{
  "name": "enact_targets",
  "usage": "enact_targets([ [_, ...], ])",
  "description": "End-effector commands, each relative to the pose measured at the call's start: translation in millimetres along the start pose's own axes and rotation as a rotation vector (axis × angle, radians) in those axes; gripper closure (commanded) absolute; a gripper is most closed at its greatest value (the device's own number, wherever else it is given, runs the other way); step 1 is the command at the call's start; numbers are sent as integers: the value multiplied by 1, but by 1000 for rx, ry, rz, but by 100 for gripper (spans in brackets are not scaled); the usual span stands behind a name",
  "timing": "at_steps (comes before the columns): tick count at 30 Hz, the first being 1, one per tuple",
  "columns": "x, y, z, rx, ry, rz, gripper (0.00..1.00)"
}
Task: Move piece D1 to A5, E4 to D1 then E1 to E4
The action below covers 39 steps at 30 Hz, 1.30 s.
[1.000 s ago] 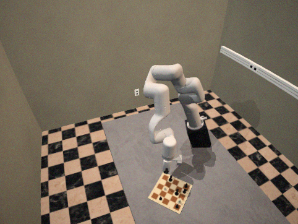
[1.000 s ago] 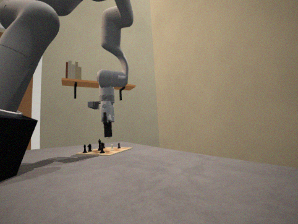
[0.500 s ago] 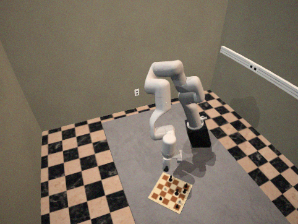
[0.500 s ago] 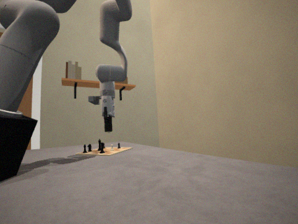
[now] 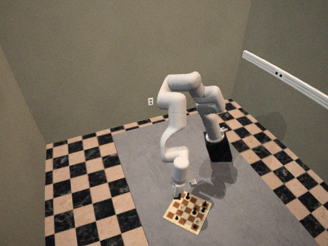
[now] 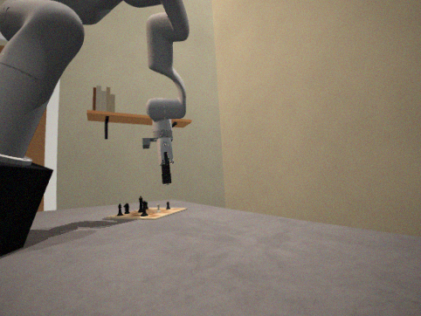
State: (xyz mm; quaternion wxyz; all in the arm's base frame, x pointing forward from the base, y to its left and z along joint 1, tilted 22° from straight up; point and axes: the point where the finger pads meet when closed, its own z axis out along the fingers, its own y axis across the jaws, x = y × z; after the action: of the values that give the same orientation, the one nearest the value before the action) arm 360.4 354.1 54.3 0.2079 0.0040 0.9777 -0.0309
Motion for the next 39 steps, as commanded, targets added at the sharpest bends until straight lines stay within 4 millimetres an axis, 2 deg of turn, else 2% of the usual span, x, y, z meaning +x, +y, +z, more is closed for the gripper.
enact_targets([
  [1, -15, 22, 4, 16, 48, -88, 100],
  [13, -15, 22, 4, 16, 48, -88, 100],
  [21, -15, 21, 14, 16, 48, -88, 100],
  [36, -12, 20, 80, 16, 48, -88, 100],
  [39, -12, 20, 84, 16, 48, -88, 100],
])
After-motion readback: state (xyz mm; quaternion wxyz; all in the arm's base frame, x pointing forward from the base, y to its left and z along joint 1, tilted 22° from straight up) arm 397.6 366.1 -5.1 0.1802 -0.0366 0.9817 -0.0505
